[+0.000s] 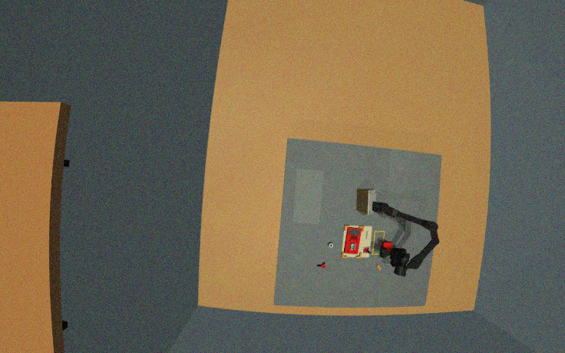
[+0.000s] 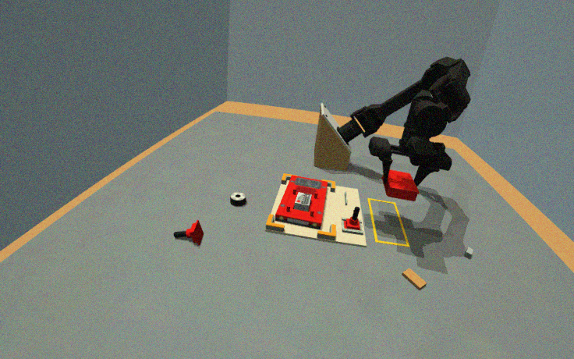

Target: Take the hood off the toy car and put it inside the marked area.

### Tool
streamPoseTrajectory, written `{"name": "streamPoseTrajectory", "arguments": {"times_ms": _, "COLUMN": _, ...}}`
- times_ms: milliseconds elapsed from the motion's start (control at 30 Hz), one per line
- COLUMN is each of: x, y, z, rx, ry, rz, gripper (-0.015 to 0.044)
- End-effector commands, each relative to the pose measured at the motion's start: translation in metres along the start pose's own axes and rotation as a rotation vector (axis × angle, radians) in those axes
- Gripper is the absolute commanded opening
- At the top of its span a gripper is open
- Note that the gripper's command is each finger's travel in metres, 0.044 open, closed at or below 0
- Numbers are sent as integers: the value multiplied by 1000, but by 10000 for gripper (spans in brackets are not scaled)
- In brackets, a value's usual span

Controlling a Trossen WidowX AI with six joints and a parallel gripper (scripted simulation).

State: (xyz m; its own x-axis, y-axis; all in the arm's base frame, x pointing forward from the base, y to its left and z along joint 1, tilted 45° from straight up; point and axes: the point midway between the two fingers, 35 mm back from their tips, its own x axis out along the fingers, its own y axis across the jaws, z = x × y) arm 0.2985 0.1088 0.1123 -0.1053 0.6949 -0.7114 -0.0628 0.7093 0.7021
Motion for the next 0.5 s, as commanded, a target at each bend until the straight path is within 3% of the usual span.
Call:
{"name": "streamPoseTrajectory", "arguments": {"times_ms": 0, "x": 2, "y": 1, "z": -2, "rx": 8, "ry": 2, "rz": 5, "gripper": 0}}
{"name": "streamPoseTrajectory", "arguments": {"times_ms": 467, "x": 12, "y": 1, "z": -1, "rx": 8, "ry": 2, "rz": 3, "gripper": 0}}
